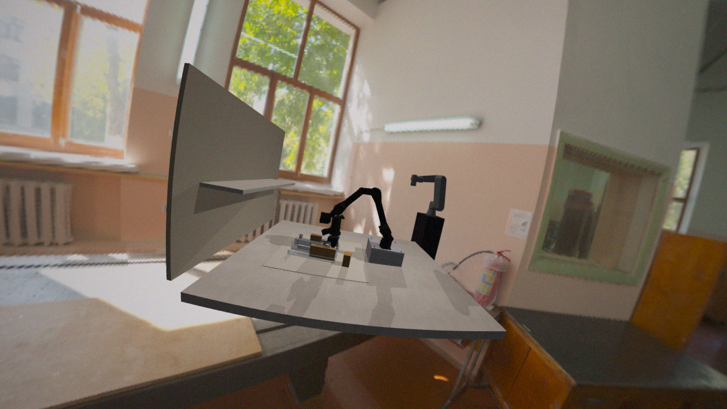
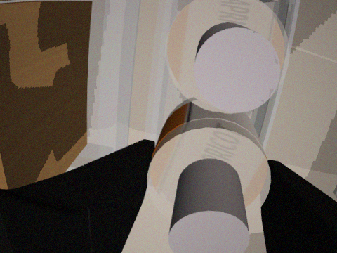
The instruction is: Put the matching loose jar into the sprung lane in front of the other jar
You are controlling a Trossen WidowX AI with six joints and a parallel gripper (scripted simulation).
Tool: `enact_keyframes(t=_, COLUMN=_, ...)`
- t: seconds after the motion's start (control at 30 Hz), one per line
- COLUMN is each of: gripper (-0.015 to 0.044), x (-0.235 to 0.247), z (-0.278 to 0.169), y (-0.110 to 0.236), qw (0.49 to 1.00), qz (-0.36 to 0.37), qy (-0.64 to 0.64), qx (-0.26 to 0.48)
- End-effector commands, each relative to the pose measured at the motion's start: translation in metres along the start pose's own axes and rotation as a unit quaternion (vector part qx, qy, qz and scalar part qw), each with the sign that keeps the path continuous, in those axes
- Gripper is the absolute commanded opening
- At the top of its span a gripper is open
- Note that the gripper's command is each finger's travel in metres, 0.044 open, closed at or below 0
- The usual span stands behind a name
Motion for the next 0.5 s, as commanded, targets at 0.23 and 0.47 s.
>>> enact_keyframes(t=0.23, gripper=0.0000, x=-0.0002, z=0.0053, y=-0.0037, qw=1.000, qz=0.000, qy=0.001, qx=-0.014)
enact_keyframes(t=0.47, gripper=0.0000, x=-0.0001, z=0.0048, y=-0.0064, qw=1.000, qz=0.000, qy=0.001, qx=-0.014)
Point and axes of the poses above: the point midway between the two fingers, 35 mm back from their tips, its own y axis back along the fingers, its own x axis across the jaws, z = x × y, the point moved 5 cm from there along y, back along the fingers, and after that the axes turned 6 degrees about y, right-handed, at the moved point
